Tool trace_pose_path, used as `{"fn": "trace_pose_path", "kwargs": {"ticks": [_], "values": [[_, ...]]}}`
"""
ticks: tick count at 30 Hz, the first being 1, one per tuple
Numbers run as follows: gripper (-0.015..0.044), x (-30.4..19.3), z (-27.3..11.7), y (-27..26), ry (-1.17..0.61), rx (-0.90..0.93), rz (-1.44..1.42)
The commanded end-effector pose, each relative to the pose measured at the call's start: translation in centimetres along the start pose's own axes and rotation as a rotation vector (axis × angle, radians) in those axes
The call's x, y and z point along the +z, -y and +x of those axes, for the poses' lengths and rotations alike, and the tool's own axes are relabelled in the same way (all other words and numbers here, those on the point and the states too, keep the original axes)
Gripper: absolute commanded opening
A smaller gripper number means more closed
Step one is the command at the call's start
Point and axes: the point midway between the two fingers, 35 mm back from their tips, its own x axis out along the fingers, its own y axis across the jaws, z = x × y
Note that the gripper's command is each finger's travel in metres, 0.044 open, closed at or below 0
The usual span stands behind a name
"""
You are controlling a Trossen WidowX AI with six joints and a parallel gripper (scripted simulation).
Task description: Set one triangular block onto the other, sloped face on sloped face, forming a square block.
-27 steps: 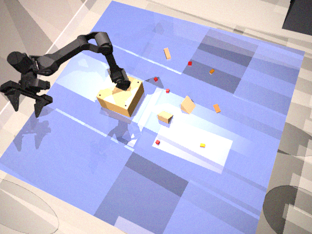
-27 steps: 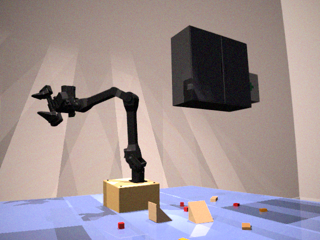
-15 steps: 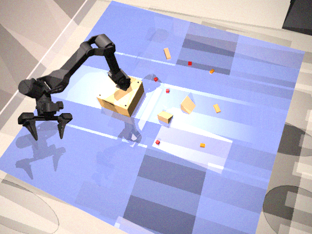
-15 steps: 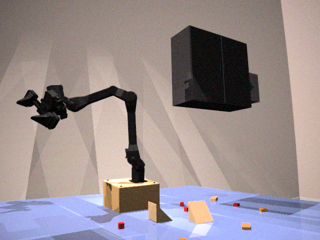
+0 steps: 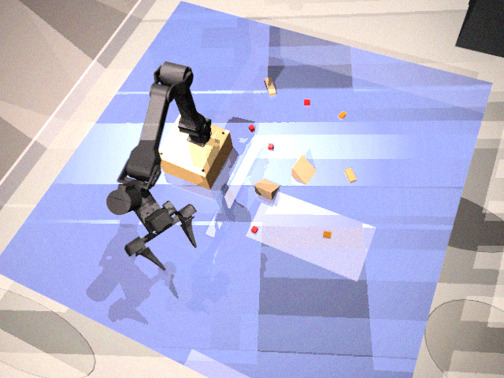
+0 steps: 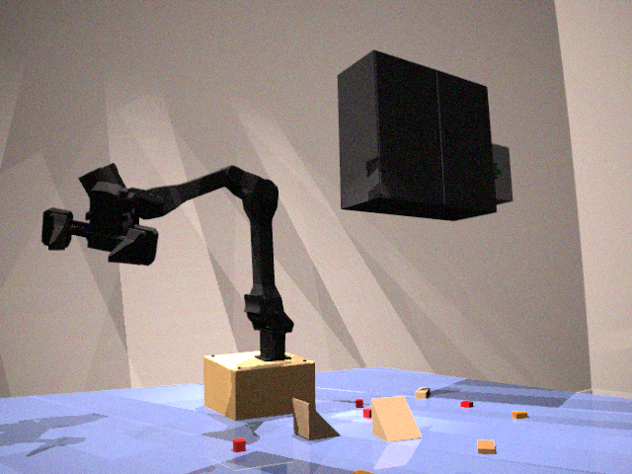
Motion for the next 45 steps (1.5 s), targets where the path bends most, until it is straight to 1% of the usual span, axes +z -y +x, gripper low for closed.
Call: {"fn": "trace_pose_path", "kwargs": {"ticks": [1,7,10,13,17,21,25,29,33,45], "values": [[0.044,0.1,3.6,-5.0,-0.074,0.104,0.115],[0.044,-0.2,8.4,-14.8,-0.258,0.264,0.247],[0.044,-0.6,9.6,-20.1,-0.367,0.328,0.285],[0.044,-1.2,10.1,-25.4,-0.483,0.378,0.303],[0.044,-2.3,9.6,-31.1,-0.614,0.411,0.33],[0.044,-3.7,8.0,-37.4,-0.767,0.429,0.295],[0.044,-5.2,5.4,-43.1,-0.906,0.42,0.206],[0.044,-6.8,1.9,-48.0,-1.017,0.384,0.081],[0.044,-8.1,-1.4,-51.2,-1.076,0.339,-0.044],[0.044,-8.9,-1.1,-51.7,-1.078,0.336,-0.05]]}}
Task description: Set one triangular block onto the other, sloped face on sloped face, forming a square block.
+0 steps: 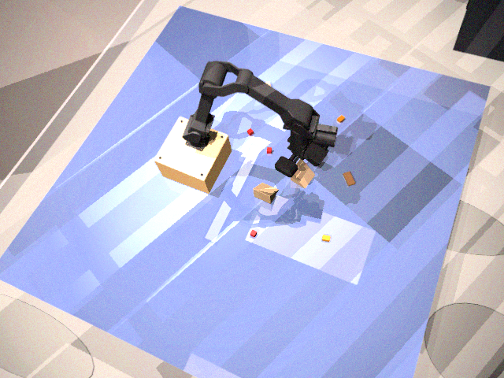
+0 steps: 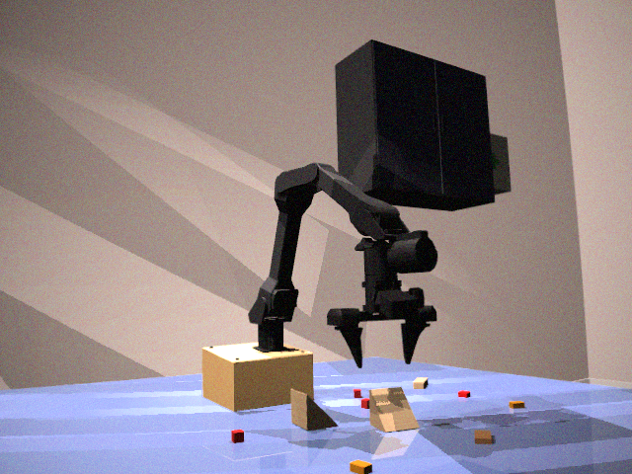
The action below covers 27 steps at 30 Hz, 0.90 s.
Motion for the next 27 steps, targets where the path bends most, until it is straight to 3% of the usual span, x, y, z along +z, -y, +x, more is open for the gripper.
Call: {"fn": "trace_pose_path", "kwargs": {"ticks": [1,27], "values": [[0.044,0.1,0.5,-0.1,0.003,-0.005,0.002],[0.044,0.4,4.8,-0.6,0.003,-0.005,0.002]]}}
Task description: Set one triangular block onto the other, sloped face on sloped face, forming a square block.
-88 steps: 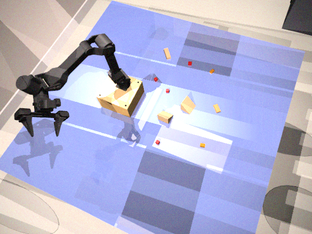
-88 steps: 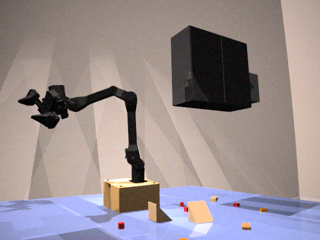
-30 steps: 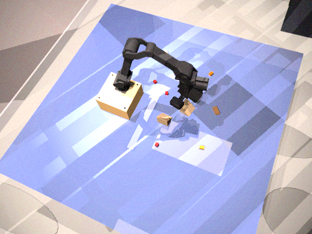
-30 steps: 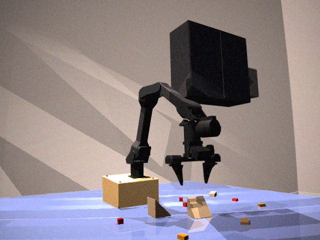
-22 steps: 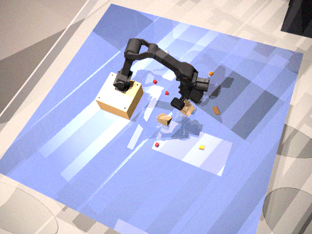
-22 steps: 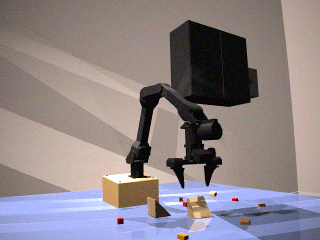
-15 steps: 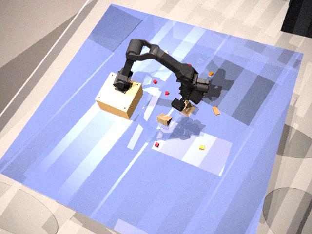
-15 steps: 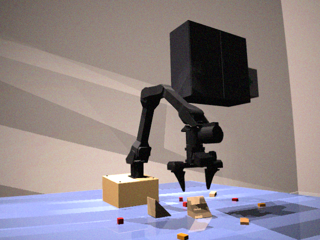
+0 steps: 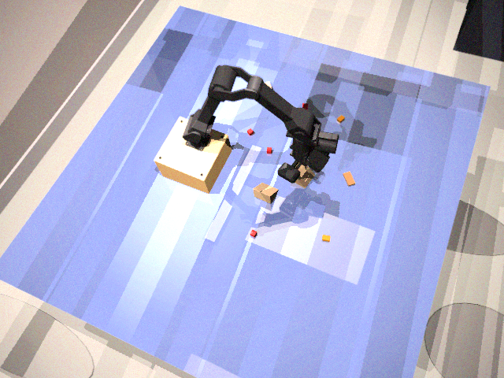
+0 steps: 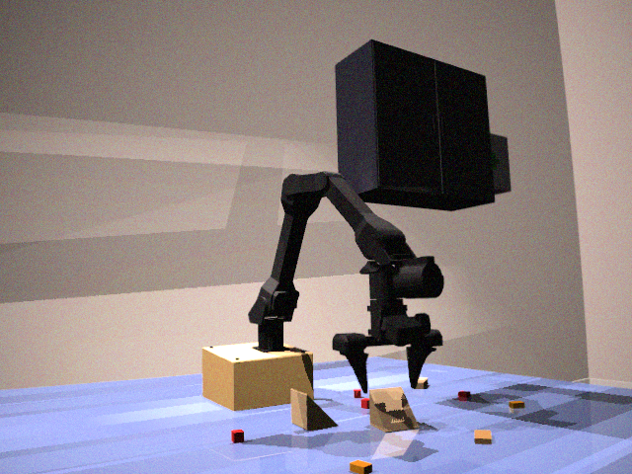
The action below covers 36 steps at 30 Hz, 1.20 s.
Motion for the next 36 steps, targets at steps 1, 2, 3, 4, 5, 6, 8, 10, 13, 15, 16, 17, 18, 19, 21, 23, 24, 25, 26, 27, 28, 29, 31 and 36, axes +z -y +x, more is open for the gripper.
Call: {"fn": "trace_pose_path", "kwargs": {"ticks": [1,2,3,4,5,6,8,10,13,15,16,17,18,19,21,23,24,25,26,27,28,29,31,36], "values": [[0.044,-0.1,0.7,0.1,-0.001,-0.006,0.004],[0.044,-0.1,0.9,0.0,-0.001,-0.006,0.004],[0.044,-0.1,1.0,0.0,-0.001,-0.006,0.004],[0.044,-0.1,1.2,0.0,-0.001,-0.006,0.004],[0.044,-0.1,1.3,0.0,-0.001,-0.006,0.004],[0.044,-0.1,1.5,0.0,-0.001,-0.006,0.004],[0.044,-0.1,1.8,0.0,-0.001,-0.006,0.004],[0.044,-0.1,2.2,0.0,-0.001,-0.006,0.004],[0.044,-0.2,2.6,-0.1,-0.001,-0.006,0.004],[0.044,-0.2,3.0,-0.1,-0.001,-0.006,0.004],[0.044,-0.2,3.1,-0.1,-0.001,-0.006,0.004],[0.044,-0.2,3.3,-0.1,-0.001,-0.006,0.004],[0.044,-0.2,3.5,-0.1,-0.001,-0.006,0.004],[0.044,-0.2,3.6,-0.1,-0.001,-0.006,0.004],[0.044,-0.3,3.9,-0.1,-0.001,-0.006,0.004],[0.044,-0.3,4.3,-0.2,-0.001,-0.006,0.004],[0.044,-0.3,4.4,-0.2,-0.001,-0.006,0.004],[0.044,-0.3,4.6,-0.2,-0.002,-0.006,0.004],[0.044,-0.4,4.7,-0.2,-0.002,-0.006,0.004],[0.044,-0.4,4.9,-0.2,-0.002,-0.006,0.004],[0.044,-0.4,5.1,-0.2,-0.002,-0.006,0.004],[0.044,-0.4,5.2,-0.2,-0.002,-0.006,0.004],[0.044,-0.4,5.3,-0.2,-0.002,-0.006,0.004],[0.0309,-0.4,5.3,-0.2,-0.002,-0.006,0.004]]}}
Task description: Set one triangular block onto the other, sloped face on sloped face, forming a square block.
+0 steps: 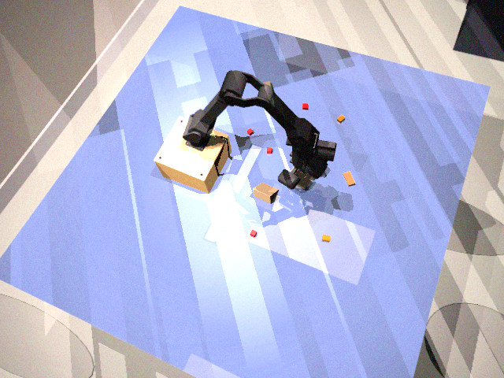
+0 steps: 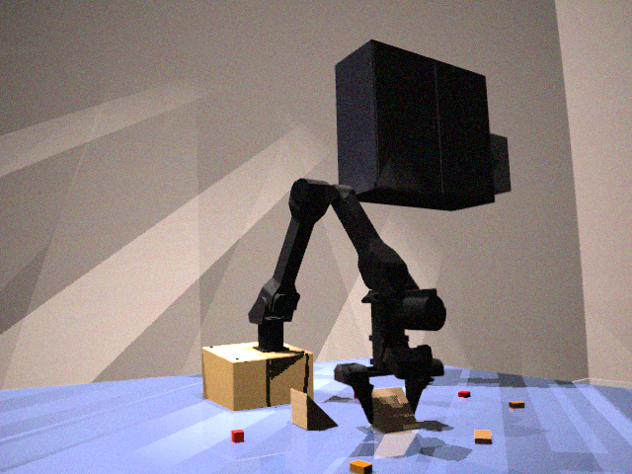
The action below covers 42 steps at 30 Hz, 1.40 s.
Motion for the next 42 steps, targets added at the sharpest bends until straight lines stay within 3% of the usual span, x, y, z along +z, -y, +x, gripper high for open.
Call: {"fn": "trace_pose_path", "kwargs": {"ticks": [1,7,17,33,42], "values": [[0.0302,0.0,0.1,0.1,0.001,-0.004,0.004],[0.0262,0.0,0.1,0.1,0.001,-0.004,0.004],[0.0,0.0,-2.3,0.0,0.0,-0.001,0.001],[0.0,-0.1,-2.9,0.0,-0.002,-0.001,-0.003],[0.0,-0.2,-2.7,0.1,-0.008,-0.003,-0.165]]}}
